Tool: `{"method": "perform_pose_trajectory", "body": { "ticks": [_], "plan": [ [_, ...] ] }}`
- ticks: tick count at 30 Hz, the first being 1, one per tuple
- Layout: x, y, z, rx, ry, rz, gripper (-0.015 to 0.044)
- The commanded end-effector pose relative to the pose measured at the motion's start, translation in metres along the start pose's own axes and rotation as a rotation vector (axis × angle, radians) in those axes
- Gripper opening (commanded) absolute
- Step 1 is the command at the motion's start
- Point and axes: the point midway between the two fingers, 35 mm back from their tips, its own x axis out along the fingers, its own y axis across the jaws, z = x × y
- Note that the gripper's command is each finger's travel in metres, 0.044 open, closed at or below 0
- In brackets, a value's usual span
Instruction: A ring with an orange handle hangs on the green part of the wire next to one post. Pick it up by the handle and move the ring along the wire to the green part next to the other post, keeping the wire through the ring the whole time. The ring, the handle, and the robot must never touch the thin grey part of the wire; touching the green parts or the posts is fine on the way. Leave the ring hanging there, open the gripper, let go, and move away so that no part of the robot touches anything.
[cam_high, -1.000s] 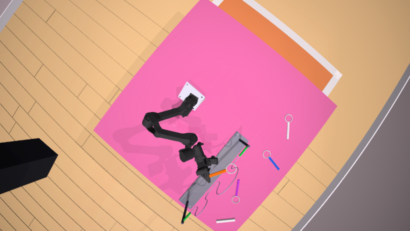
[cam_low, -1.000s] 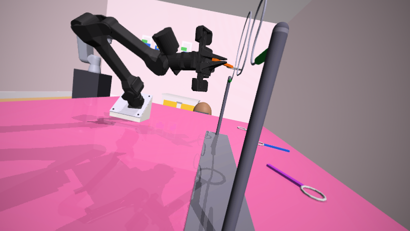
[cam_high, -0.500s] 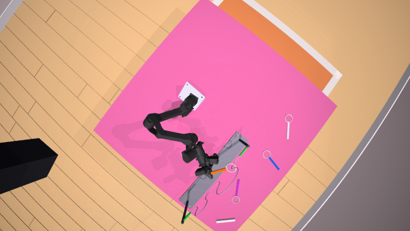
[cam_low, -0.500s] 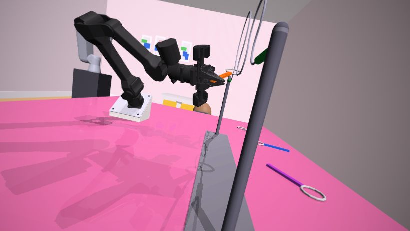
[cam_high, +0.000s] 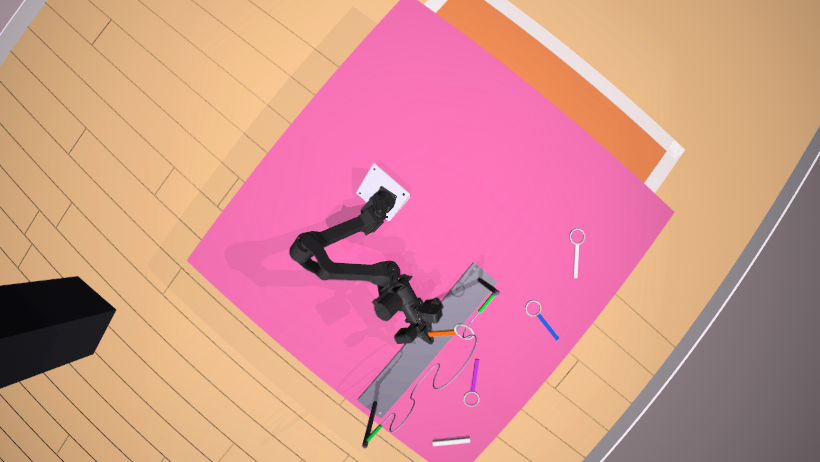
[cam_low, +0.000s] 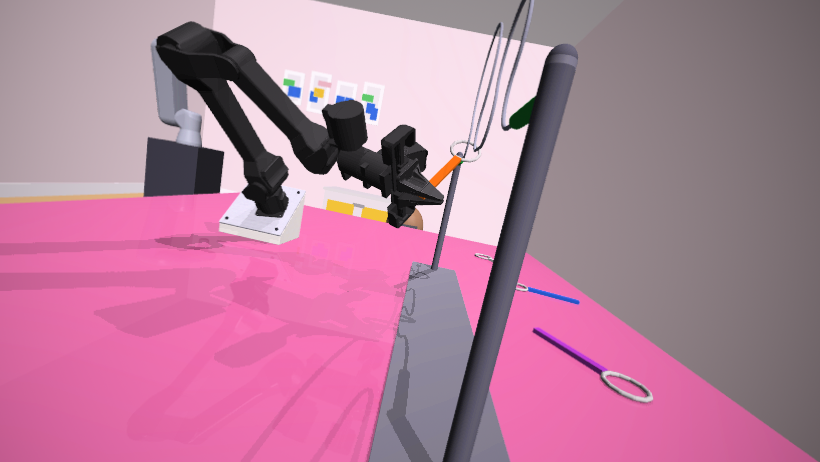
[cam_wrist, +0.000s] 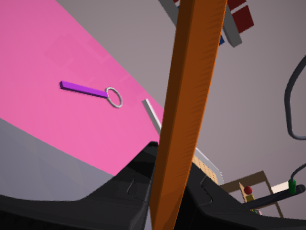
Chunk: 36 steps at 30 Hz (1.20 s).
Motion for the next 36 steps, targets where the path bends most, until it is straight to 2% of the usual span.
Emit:
{"method": "perform_pose_trajectory", "body": {
  "ticks": [1, 17, 36],
  "plan": [
    [-0.002, 0.017, 0.001, 0.075, 0.010, 0.041, -0.0150],
    [-0.015, 0.072, 0.015, 0.394, 0.053, 0.184, -0.0150],
    [-0.033, 0.113, 0.042, 0.647, 0.086, 0.298, -0.0150]
  ]
}}
